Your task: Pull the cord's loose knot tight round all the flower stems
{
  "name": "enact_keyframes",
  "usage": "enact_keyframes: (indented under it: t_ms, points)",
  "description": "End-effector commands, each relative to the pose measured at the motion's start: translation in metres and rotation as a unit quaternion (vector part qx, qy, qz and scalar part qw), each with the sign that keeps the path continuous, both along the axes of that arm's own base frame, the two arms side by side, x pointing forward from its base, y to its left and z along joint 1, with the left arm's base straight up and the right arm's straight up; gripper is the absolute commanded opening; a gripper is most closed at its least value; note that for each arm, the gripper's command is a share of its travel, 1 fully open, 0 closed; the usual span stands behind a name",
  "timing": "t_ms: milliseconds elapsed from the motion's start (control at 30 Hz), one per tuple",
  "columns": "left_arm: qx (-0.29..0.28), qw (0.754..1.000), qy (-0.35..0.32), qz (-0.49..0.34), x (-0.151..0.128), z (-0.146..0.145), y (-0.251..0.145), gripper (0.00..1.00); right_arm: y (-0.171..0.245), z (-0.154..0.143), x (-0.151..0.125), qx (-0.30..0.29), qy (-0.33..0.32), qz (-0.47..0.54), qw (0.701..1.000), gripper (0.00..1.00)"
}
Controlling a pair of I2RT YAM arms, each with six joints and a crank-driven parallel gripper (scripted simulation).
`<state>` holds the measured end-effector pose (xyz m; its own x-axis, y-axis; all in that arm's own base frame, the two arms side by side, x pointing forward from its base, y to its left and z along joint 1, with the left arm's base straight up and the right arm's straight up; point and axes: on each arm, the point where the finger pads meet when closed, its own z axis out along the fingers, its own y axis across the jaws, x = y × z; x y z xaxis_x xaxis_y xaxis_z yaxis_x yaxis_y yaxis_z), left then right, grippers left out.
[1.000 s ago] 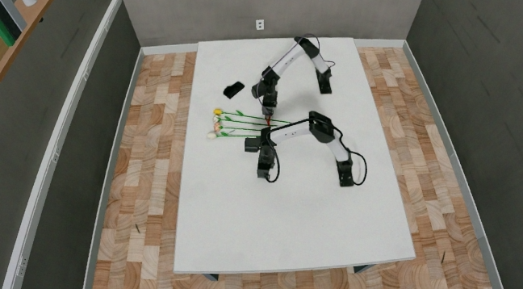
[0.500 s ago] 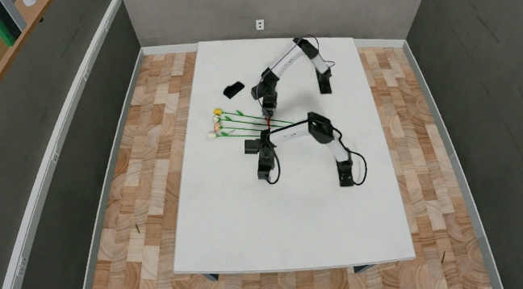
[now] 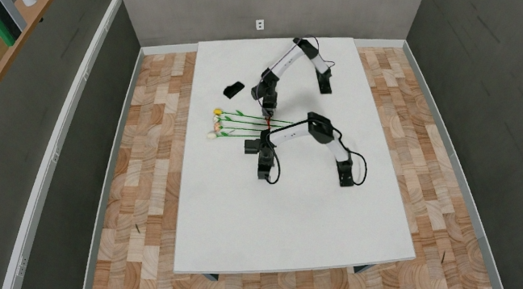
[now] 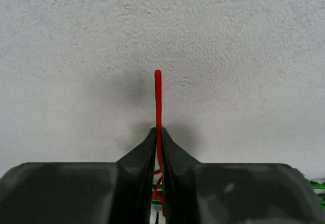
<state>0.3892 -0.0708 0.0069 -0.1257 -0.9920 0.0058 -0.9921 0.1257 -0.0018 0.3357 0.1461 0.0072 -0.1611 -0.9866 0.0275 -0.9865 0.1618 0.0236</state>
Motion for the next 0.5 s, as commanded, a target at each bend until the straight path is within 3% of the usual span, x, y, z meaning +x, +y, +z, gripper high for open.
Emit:
enact_keyframes:
  t_ms: [0, 33, 167, 467]
  points:
    - [0.003, 1.000, -0.005, 0.000, 0.002, -0.006, -0.001, 0.00, 0.004, -0.007, 0.008, 0.017, -0.015, 0.003, 1.000, 0.19]
    - [0.003, 1.000, -0.005, 0.000, 0.002, -0.006, -0.001, 0.00, 0.004, -0.007, 0.008, 0.017, -0.015, 0.001, 1.000, 0.11]
    - [0.003, 1.000, -0.005, 0.000, 0.002, -0.006, -0.001, 0.00, 0.004, -0.007, 0.007, 0.017, -0.015, 0.001, 1.000, 0.00]
    - [0.003, 1.000, -0.004, 0.000, 0.003, 0.004, -0.001, 0.00, 0.004, 0.006, 0.009, 0.021, -0.021, 0.001, 1.000, 0.00]
